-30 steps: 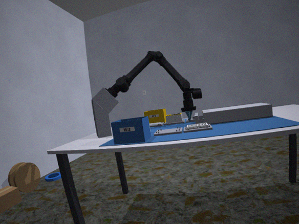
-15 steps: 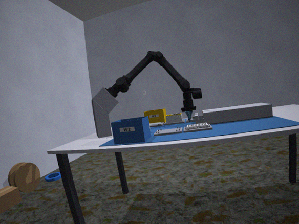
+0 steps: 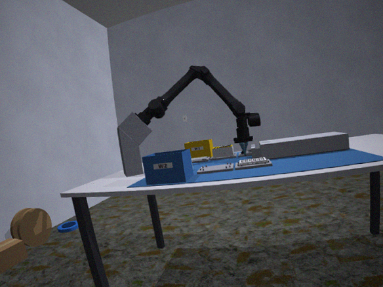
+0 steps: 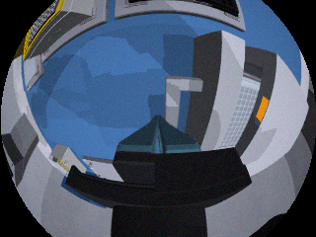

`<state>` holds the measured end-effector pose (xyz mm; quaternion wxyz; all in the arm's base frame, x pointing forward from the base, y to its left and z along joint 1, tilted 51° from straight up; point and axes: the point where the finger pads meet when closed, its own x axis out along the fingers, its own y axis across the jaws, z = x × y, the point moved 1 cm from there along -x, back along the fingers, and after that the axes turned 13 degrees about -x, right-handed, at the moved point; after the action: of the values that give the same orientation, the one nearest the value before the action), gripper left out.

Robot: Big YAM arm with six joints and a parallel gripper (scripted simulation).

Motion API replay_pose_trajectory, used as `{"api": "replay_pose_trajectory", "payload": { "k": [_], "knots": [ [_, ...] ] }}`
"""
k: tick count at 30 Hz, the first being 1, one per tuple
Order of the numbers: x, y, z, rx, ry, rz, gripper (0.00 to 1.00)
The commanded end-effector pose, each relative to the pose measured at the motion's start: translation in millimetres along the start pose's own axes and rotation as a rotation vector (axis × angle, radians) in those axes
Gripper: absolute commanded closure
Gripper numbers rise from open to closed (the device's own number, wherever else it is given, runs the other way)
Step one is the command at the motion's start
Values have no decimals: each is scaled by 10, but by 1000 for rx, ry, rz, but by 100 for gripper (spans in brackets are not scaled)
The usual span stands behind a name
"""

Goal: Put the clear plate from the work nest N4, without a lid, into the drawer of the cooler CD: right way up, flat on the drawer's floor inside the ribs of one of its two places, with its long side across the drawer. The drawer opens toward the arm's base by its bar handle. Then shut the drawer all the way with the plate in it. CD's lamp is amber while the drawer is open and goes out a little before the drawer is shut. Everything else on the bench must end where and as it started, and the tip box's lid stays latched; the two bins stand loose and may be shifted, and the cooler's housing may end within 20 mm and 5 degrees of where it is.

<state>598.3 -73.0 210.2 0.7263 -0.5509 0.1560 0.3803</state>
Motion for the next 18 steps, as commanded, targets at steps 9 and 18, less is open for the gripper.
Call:
{"api": "replay_pose_trajectory", "payload": {
  "k": [9, 18],
  "knots": [
    [-188, -446, -196, -21, 31, -68, 100],
    [-178, -534, -232, -15, 30, -58, 100]
  ]
}}
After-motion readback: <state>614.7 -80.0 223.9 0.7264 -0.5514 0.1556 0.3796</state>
